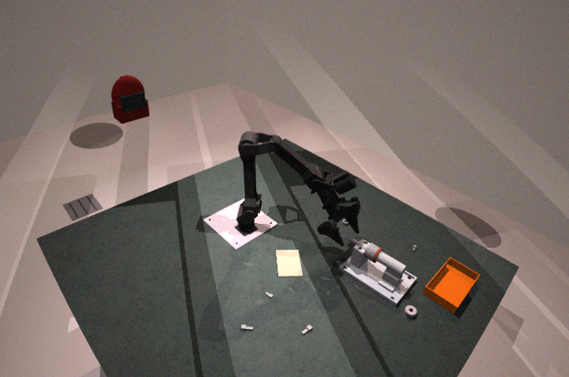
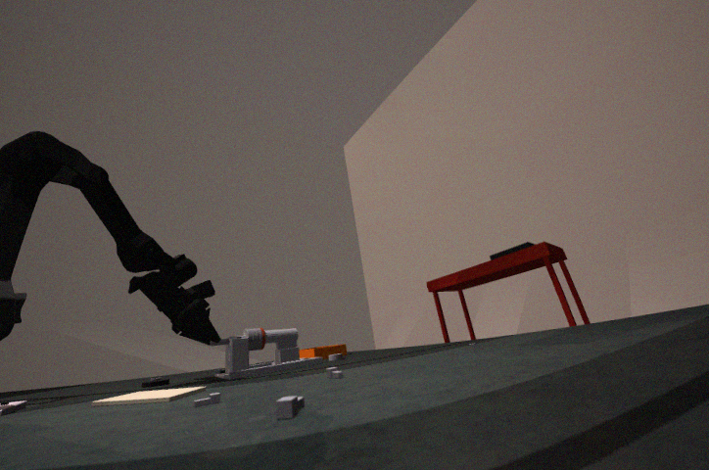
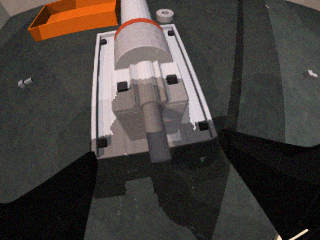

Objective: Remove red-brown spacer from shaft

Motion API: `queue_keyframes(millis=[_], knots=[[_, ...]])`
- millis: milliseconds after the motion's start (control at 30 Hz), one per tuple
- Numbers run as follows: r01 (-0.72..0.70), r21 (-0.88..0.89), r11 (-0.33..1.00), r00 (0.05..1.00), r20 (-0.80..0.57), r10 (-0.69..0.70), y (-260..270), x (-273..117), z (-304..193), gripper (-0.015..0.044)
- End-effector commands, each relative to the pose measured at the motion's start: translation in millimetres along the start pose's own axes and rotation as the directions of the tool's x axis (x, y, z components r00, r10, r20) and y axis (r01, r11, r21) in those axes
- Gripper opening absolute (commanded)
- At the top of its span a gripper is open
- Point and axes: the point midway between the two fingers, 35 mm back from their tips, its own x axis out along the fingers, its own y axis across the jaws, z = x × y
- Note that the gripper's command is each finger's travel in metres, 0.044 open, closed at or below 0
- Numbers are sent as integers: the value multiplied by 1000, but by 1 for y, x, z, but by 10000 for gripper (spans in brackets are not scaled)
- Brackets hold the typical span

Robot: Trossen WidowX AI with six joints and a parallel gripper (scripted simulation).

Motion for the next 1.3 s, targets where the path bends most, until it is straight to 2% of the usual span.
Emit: queue_keyframes(millis=[0, 1267], knots=[[-4, -2, 1000, 1000, 1, 4, 0, 8, 0, 440], [-4, -2, 1000, 1000, 2, 4, 0, 15, 0, 440]])
